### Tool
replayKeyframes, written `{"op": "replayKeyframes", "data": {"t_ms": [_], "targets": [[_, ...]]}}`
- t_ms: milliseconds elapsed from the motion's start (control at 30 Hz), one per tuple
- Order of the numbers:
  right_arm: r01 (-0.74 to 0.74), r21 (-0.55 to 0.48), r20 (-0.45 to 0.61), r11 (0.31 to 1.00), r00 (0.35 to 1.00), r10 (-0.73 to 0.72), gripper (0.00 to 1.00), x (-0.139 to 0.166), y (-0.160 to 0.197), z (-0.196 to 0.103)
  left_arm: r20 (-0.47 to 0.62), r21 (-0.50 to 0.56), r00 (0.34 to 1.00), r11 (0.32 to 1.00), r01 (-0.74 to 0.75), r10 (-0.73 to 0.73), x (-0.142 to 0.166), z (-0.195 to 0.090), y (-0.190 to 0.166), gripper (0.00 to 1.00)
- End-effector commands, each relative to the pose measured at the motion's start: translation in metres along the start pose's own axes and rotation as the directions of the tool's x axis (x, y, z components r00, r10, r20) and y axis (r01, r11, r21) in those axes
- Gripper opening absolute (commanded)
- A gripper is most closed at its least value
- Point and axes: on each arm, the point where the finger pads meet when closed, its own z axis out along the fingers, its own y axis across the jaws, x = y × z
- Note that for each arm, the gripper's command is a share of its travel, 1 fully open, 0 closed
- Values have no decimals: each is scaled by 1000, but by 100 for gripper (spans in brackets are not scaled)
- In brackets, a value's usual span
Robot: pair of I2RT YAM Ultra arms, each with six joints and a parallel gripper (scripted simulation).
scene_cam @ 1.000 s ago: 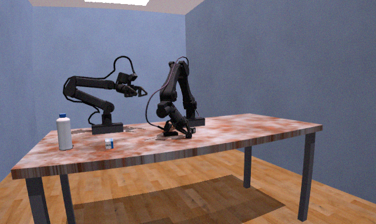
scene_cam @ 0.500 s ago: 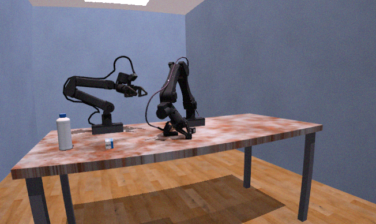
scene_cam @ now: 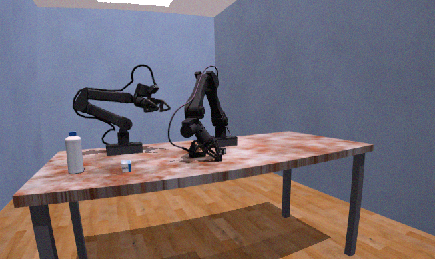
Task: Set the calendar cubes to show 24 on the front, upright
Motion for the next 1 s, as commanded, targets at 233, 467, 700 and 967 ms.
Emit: {"op": "replayKeyframes", "data": {"t_ms": [233,467,700,967], "targets": [[-20,5,15,1000,1000,20,100,-12,1,-2,22,-57,999,998,31,-30,5,-27,2,56],[-20,5,15,1000,1000,20,100,-12,1,-2,21,-64,999,997,35,-34,6,-44,5,67],[-20,5,15,1000,1000,20,100,-12,1,-2,32,-60,999,998,34,-32,5,-81,3,100],[-20,5,15,1000,1000,20,100,-12,1,-2,-7,-10,1000,1000,9,-9,7,-65,2,100]]}}
